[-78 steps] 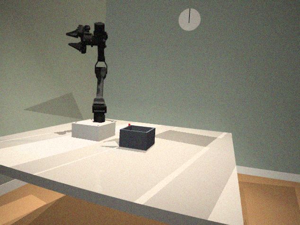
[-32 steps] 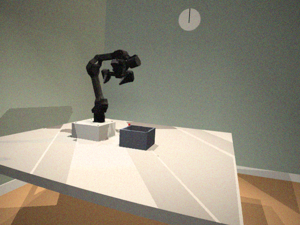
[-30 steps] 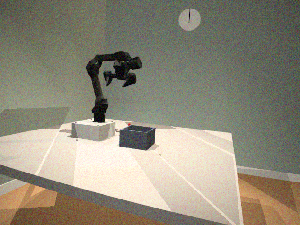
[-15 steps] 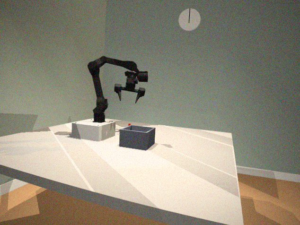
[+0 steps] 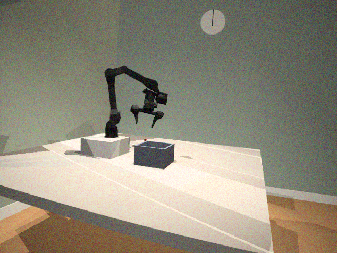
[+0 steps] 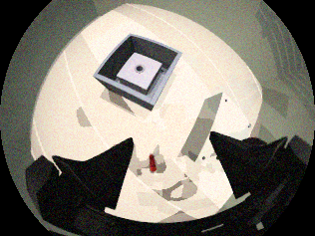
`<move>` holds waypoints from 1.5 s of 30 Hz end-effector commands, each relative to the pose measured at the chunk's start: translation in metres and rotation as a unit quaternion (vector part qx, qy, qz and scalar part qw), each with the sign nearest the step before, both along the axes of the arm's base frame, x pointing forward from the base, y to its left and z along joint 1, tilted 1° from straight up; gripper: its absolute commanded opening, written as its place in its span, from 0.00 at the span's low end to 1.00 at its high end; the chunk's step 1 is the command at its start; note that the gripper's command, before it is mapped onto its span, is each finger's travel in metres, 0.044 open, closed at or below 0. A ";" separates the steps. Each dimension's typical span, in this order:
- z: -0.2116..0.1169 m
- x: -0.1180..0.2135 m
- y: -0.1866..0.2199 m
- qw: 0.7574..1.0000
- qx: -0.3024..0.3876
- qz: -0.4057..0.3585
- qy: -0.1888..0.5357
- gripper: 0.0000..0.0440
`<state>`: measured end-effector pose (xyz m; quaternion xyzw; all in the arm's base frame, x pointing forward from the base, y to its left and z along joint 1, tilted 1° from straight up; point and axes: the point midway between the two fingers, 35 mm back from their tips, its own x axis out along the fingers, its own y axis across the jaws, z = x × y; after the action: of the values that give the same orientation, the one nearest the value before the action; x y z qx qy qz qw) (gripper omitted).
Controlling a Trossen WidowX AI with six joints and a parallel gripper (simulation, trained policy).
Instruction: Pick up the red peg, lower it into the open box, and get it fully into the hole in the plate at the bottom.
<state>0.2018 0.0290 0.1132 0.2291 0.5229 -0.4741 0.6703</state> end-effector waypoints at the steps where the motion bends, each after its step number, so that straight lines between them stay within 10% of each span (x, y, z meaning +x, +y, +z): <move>1: -0.015 -0.005 0.008 1.000 0.008 -0.005 0.017 1.00; 29: -0.132 -0.011 0.054 0.997 0.075 0.012 -0.006 0.95; 45: -0.144 -0.023 0.063 0.993 0.116 0.018 0.035 0.10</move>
<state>0.1787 0.0912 -0.0311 0.2801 0.5922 -0.4112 0.6338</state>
